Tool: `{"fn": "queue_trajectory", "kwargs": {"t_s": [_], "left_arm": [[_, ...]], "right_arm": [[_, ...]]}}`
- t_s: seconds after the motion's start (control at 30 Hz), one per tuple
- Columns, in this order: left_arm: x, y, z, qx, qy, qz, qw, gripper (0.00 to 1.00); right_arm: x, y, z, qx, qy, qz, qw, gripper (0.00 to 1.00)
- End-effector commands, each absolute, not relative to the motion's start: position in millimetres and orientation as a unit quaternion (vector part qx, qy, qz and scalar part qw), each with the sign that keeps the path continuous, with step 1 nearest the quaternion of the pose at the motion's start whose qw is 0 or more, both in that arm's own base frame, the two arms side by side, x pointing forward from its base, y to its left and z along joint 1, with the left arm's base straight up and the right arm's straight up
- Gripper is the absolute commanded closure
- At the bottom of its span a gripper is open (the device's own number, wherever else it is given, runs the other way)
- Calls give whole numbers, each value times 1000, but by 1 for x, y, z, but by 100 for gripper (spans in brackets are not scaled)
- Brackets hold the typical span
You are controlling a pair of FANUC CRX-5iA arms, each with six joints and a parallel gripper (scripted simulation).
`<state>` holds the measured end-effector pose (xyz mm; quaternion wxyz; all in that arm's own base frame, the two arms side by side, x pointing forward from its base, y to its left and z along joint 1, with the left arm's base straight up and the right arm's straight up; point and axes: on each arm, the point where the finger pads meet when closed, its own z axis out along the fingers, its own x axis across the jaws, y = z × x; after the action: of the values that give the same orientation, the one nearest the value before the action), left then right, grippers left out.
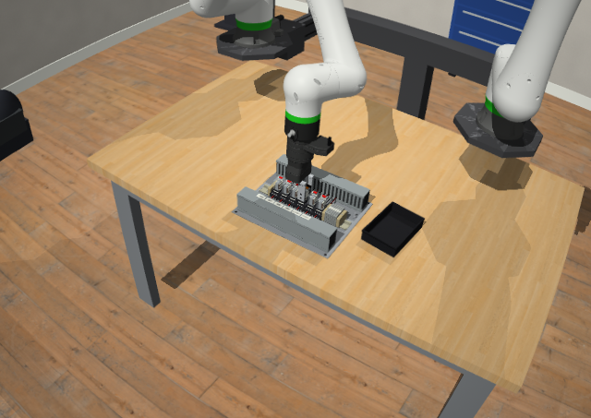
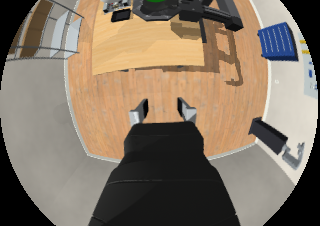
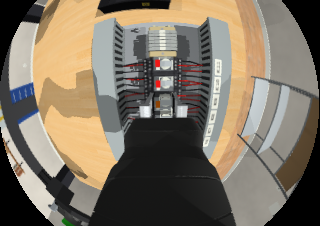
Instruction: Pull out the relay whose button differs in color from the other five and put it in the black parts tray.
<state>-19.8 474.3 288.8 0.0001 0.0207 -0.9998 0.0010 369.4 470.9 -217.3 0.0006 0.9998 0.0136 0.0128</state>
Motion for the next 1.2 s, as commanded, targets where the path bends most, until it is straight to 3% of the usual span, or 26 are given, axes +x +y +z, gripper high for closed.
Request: {"fn": "queue_trajectory", "kwargs": {"t_s": [0.0,1.17], "left_arm": [[-20,475,290,21,-1000,0,0,0],[-20,475,290,21,-1000,0,0,0]], "right_arm": [[370,472,-216,1000,14,15,0,100],[368,472,-216,999,14,42,0,100]]}}
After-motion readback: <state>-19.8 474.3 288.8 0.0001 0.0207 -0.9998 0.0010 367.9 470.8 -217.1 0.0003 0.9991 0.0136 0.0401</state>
